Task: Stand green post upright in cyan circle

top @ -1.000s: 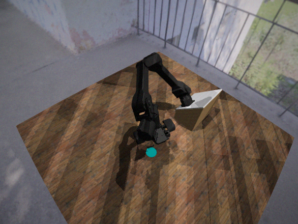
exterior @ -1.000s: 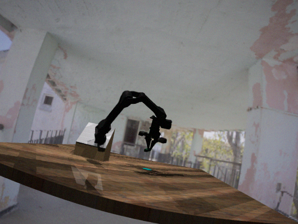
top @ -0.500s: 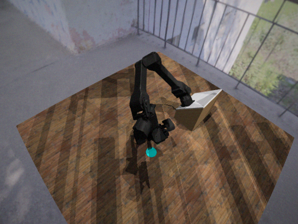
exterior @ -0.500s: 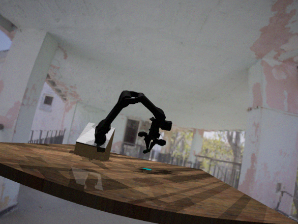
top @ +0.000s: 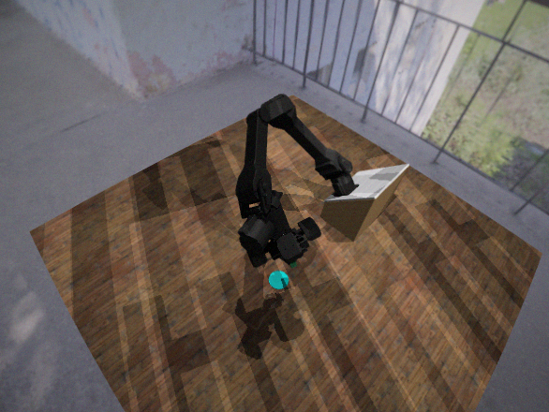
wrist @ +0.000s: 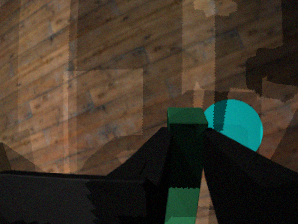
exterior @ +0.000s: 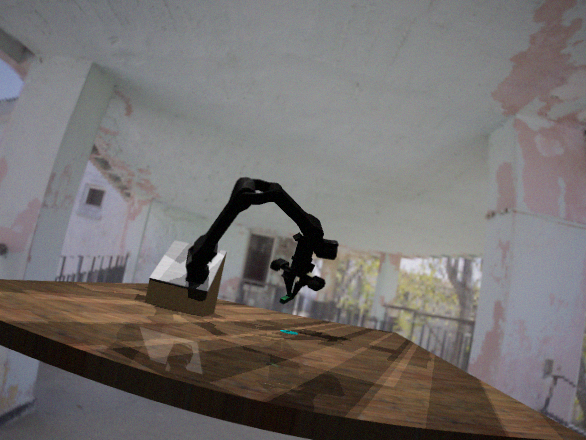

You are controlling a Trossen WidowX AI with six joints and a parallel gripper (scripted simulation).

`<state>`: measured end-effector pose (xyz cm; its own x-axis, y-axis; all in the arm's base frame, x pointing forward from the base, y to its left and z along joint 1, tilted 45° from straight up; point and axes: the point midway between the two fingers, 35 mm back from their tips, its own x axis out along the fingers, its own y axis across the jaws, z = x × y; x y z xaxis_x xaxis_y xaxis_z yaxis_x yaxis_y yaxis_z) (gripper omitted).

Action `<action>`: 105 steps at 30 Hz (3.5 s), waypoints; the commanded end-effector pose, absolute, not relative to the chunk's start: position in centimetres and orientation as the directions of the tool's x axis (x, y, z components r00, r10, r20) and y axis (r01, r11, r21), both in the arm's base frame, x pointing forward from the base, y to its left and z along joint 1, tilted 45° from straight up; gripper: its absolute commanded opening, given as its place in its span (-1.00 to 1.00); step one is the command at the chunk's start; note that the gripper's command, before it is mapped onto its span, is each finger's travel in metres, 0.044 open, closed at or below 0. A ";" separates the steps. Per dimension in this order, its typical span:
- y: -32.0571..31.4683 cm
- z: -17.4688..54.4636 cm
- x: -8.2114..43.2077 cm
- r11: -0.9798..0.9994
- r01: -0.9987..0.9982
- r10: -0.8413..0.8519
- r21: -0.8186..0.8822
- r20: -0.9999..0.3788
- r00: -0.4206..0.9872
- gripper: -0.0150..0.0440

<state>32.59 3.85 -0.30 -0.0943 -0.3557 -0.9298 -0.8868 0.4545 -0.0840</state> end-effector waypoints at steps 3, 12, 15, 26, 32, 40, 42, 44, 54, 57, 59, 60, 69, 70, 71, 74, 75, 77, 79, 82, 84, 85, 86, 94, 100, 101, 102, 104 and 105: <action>3.8 -0.5 32.4 0.455 -0.888 -0.315 -0.063 -0.944 -0.095 -0.42; 3.7 -0.7 32.3 0.459 -0.887 -0.251 -0.038 -0.964 -0.089 -0.42; 3.7 -0.8 32.3 0.460 -0.887 -0.229 -0.031 -0.970 -0.086 -0.42; 3.6 -1.0 32.3 0.459 -0.889 -0.151 -0.007 -0.986 -0.070 -0.42; 3.6 -1.0 32.3 0.456 -0.890 -0.108 0.003 -0.992 -0.058 -0.42; 3.6 -1.0 32.3 0.451 -0.893 -0.052 0.013 -0.998 -0.040 -0.42; 3.6 -1.0 32.3 0.449 -0.893 -0.038 0.015 -0.999 -0.035 -0.42; 3.5 -1.0 32.3 0.447 -0.894 -0.024 0.016 -0.999 -0.030 -0.42; 3.5 -1.0 32.3 0.437 -0.899 0.045 0.021 -0.999 -0.001 -0.42; 3.5 -0.9 32.4 0.433 -0.901 0.065 0.021 -0.998 0.008 -0.42; 3.5 -0.9 32.4 0.431 -0.902 0.079 0.021 -0.997 0.015 -0.42; 3.5 -0.9 32.4 0.429 -0.903 0.085 0.021 -0.996 0.018 -0.42; 3.4 -0.7 32.4 0.417 -0.909 0.144 0.016 -0.988 0.049 -0.42; 3.4 -0.7 32.4 0.416 -0.909 0.150 0.015 -0.987 0.053 -0.42; 3.4 -0.7 32.5 0.415 -0.910 0.157 0.014 -0.986 0.057 -0.42; 3.4 -0.6 32.5 0.410 -0.912 0.176 0.011 -0.982 0.068 -0.42; 3.4 -0.6 32.5 0.409 -0.913 0.182 0.009 -0.981 0.072 -0.42; 3.4 -0.6 32.5 0.406 -0.914 0.194 0.007 -0.978 0.079 -0.42; 3.4 -0.5 32.5 0.403 -0.915 0.207 0.004 -0.975 0.087 -0.42; 3.4 -0.4 32.5 0.398 -0.917 0.225 -0.001 -0.969 0.099 -0.42; 3.3 -0.3 32.6 0.395 -0.918 0.237 -0.005 -0.966 0.107 -0.42; 3.3 -0.3 32.6 0.394 -0.919 0.243 -0.006 -0.964 0.111 -0.42; 3.3 -0.3 32.6 0.392 -0.920 0.249 -0.008 -0.962 0.115 -0.42; 3.3 0.0 32.6 0.380 -0.924 0.295 -0.026 -0.944 0.148 -0.42; 3.2 0.3 32.7 0.371 -0.928 0.328 -0.042 -0.929 0.174 -0.42; 3.2 0.3 32.7 0.370 -0.928 0.333 -0.045 -0.926 0.178 -0.42; 3.2 0.3 32.7 0.368 -0.928 0.338 -0.048 -0.923 0.182 -0.42; 3.1 0.4 32.7 0.365 -0.929 0.349 -0.054 -0.918 0.191 -0.42; 3.1 0.5 32.7 0.364 -0.930 0.354 -0.058 -0.915 0.195 -0.42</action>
<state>32.80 3.09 0.39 0.1857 0.3377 -0.9228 -0.9265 0.3729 -0.0500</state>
